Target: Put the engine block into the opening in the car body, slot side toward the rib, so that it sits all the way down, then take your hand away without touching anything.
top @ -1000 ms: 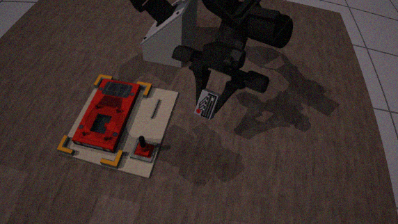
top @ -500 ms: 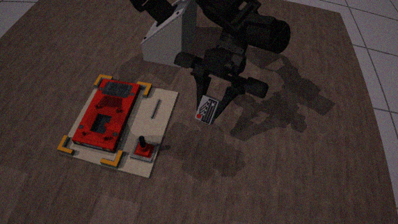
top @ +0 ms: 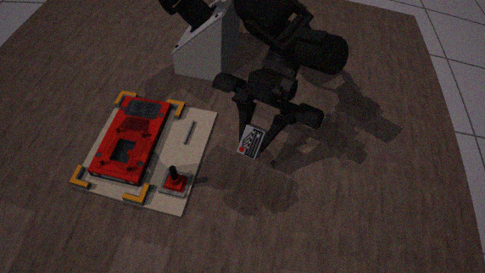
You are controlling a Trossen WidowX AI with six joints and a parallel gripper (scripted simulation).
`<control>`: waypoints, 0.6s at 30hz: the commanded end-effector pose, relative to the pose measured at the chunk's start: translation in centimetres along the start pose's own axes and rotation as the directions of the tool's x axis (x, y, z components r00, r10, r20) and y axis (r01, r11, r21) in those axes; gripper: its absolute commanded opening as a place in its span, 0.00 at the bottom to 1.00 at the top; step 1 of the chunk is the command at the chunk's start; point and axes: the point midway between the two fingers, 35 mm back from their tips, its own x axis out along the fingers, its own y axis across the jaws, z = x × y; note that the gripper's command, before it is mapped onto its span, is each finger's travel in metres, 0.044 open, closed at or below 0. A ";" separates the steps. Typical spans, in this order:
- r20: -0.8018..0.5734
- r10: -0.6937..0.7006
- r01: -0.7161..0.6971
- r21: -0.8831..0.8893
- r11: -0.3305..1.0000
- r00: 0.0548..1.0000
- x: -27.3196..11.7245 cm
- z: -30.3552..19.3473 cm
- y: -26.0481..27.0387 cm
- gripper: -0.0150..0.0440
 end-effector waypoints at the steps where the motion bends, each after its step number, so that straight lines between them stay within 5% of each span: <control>1: 0.000 -0.009 0.009 -0.017 1.000 1.000 0.6 -0.7 -0.2 0.25; 18: 0.000 -0.010 0.010 -0.017 1.000 1.000 2.4 -2.3 -0.3 0.25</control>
